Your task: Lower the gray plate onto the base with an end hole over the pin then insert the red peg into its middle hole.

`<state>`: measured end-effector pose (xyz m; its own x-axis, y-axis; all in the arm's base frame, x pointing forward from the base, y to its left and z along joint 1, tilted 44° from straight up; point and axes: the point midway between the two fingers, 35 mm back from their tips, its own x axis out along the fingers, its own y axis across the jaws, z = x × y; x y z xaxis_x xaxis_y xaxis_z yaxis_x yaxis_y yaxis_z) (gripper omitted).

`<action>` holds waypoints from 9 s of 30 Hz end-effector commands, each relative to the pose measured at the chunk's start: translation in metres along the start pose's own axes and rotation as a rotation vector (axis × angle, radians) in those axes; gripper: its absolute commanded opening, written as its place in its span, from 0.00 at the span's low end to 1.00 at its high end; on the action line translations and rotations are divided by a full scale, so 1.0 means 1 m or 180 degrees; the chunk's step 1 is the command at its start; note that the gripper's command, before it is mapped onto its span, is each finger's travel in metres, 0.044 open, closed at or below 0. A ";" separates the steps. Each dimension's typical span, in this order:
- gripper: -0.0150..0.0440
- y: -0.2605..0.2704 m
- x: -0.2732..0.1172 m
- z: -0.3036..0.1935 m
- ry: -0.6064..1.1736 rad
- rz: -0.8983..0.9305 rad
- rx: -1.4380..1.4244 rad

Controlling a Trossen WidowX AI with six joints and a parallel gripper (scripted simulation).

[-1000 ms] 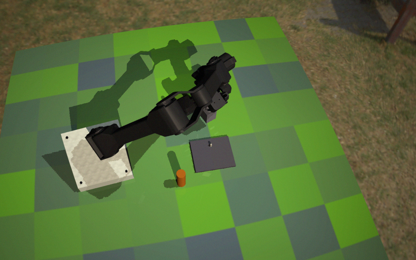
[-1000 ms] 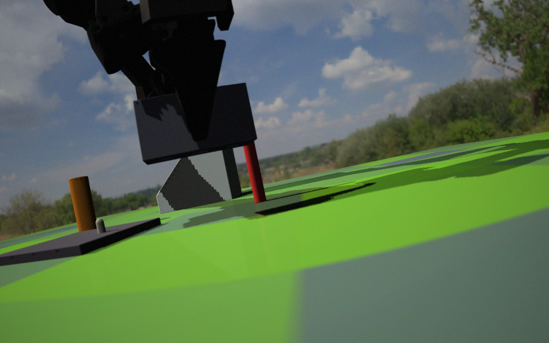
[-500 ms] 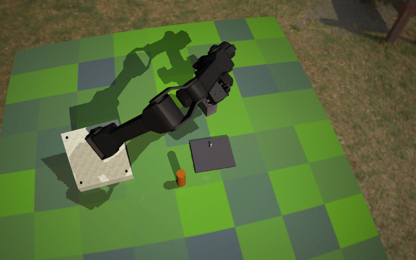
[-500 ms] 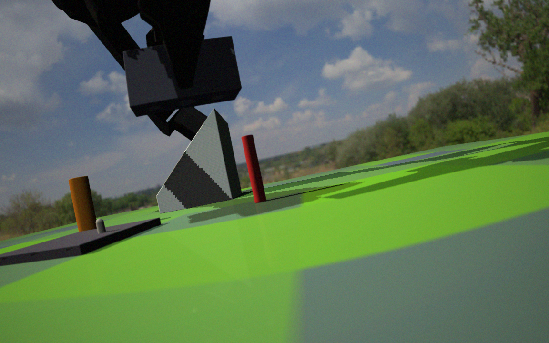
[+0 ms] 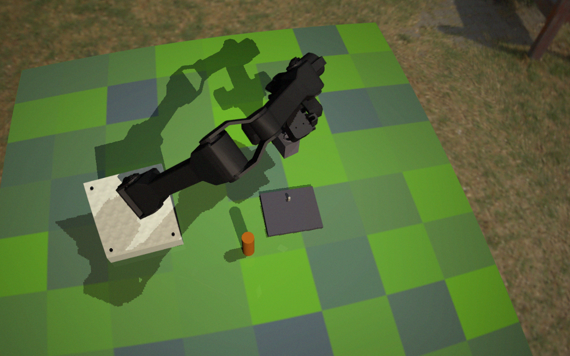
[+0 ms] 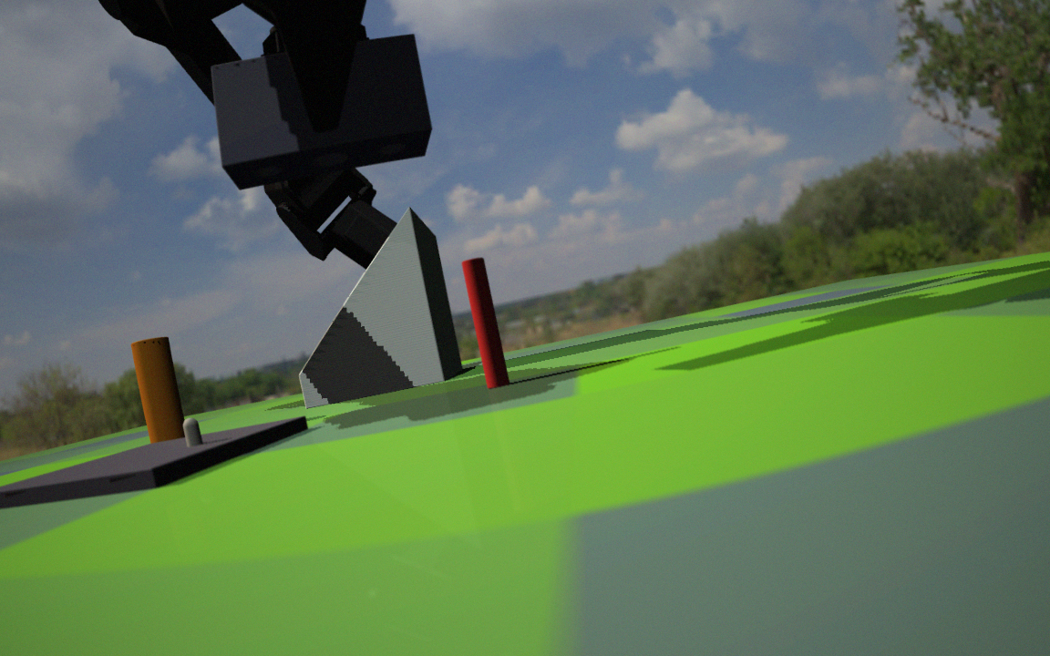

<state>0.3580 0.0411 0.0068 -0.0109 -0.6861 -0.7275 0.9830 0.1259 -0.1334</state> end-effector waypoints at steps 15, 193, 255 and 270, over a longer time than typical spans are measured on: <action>0.25 -0.005 0.029 0.051 0.0034 0.0014 0.0333; 1.00 -0.095 0.072 -0.076 -0.0006 -0.0010 -0.0464; 0.25 -0.093 0.071 -0.076 0.0000 -0.0007 -0.0466; 0.25 -0.089 0.024 -0.077 0.0007 -0.0006 -0.0467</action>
<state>0.2540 0.0591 -0.0588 -0.0195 -0.6904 -0.7232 0.9440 0.2255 -0.2407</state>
